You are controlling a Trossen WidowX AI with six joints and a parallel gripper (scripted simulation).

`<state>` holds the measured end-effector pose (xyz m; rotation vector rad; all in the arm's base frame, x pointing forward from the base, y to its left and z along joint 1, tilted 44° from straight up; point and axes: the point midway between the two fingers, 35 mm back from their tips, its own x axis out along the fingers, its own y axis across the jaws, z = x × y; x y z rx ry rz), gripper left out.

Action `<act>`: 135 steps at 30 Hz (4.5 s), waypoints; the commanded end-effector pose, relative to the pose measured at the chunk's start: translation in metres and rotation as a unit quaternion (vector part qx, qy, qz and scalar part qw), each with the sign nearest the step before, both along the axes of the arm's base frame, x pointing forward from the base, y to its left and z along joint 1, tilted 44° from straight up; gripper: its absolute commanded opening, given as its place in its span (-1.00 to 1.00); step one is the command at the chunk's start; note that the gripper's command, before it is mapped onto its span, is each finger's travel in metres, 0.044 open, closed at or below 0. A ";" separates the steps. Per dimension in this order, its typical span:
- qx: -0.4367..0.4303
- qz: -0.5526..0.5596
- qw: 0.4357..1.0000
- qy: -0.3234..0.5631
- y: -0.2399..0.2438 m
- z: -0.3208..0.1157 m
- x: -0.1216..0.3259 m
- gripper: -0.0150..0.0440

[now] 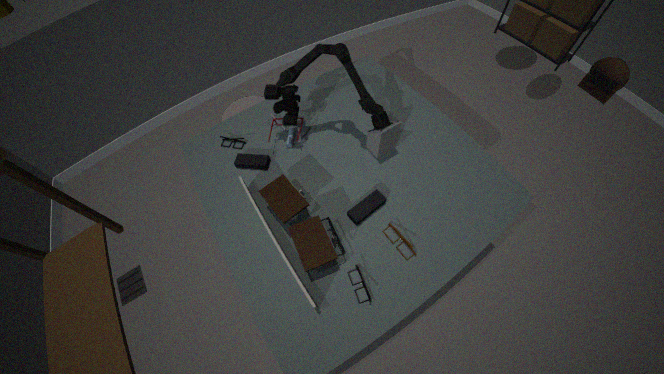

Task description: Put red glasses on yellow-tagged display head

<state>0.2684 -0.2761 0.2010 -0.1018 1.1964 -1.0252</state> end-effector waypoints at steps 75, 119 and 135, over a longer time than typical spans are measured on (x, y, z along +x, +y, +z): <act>0.028 0.193 0.965 0.173 0.112 -0.032 0.031 -0.49; 0.009 0.513 0.706 0.489 0.235 -0.162 0.012 -0.49; 0.009 0.513 0.705 0.489 0.226 -0.173 0.014 -0.49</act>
